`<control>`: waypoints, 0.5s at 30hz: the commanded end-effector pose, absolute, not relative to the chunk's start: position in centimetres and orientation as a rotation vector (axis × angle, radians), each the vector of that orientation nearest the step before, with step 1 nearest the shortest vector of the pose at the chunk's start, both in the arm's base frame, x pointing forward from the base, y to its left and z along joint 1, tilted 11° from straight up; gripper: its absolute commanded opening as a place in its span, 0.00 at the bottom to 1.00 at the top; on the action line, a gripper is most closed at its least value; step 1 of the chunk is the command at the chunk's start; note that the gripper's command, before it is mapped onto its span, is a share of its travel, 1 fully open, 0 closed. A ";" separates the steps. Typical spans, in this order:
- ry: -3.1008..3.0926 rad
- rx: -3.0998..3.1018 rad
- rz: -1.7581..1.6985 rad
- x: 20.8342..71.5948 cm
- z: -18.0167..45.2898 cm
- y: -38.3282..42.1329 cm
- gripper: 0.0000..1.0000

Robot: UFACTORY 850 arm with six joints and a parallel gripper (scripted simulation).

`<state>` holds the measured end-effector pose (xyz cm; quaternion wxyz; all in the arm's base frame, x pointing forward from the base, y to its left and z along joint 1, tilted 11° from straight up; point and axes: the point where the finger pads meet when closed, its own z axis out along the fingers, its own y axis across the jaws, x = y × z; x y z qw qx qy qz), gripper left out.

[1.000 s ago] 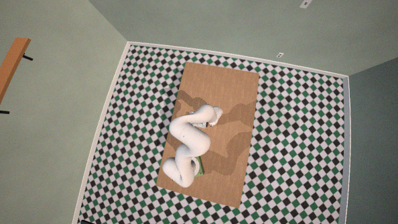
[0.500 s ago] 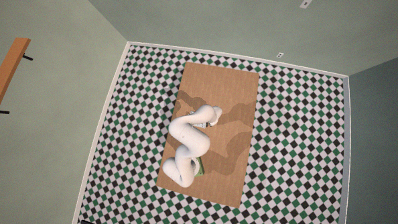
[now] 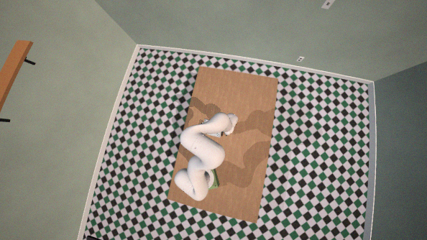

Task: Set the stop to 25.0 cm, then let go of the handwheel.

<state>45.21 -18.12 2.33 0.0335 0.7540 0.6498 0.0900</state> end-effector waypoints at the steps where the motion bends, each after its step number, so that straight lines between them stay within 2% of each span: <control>1: 2.000 2.321 0.275 45.1 2.6 -18.1 0.06; 15: 2.000 2.321 0.275 43.5 4.0 -18.0 0.06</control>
